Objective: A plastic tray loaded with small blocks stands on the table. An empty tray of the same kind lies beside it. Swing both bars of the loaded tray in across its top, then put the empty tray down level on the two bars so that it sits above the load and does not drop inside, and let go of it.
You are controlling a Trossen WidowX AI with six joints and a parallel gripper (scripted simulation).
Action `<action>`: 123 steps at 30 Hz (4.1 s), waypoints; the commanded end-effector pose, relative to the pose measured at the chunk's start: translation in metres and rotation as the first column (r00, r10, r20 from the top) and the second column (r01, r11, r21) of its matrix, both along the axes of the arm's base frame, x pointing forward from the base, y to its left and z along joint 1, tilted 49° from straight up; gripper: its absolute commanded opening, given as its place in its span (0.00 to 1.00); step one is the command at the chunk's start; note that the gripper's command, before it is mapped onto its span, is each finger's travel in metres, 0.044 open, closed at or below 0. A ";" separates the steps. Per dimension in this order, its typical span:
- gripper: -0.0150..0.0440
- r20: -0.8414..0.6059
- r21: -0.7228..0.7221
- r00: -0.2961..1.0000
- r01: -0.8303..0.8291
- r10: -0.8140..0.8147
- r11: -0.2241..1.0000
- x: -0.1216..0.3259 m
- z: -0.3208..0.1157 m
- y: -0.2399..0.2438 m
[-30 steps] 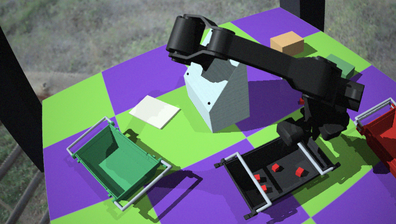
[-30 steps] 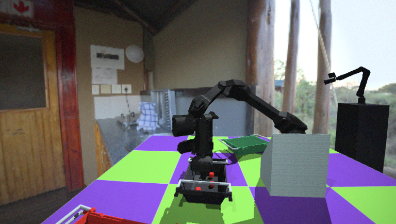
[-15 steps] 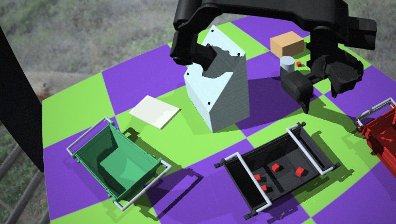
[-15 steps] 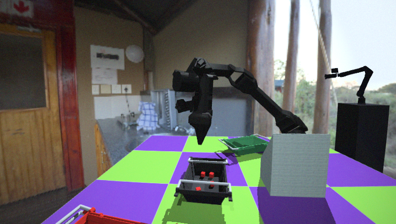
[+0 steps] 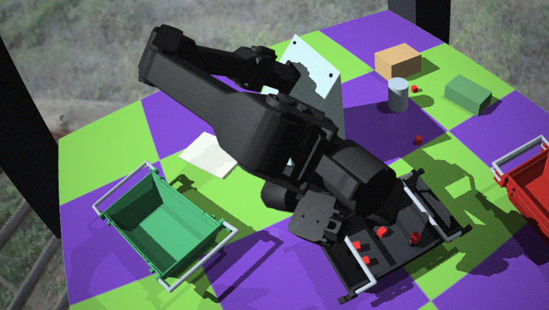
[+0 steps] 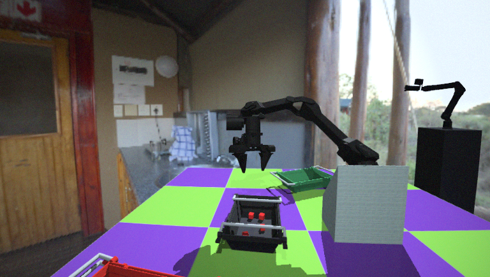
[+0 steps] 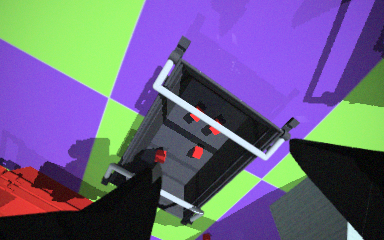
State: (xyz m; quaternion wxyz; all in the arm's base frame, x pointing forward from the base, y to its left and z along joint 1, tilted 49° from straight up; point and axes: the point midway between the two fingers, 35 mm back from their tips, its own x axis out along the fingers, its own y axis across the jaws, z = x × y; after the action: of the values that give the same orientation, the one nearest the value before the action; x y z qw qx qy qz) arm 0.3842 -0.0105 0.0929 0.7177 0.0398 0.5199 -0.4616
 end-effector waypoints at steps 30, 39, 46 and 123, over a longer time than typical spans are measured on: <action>1.00 0.697 0.631 -0.314 0.696 -0.644 0.343 -0.275 0.114 -0.203; 1.00 0.695 0.631 -0.314 0.697 -0.647 0.341 -0.269 0.101 -0.221; 1.00 0.695 0.631 -0.313 0.698 -0.647 0.340 -0.266 0.081 -0.244; 0.25 0.693 0.631 -0.313 0.698 -0.649 0.338 -0.268 0.095 -0.227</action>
State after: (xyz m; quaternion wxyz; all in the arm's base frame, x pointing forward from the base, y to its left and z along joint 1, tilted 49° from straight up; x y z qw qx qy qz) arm 0.1190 -0.2529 0.1787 0.4560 0.5705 -0.1415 -0.6683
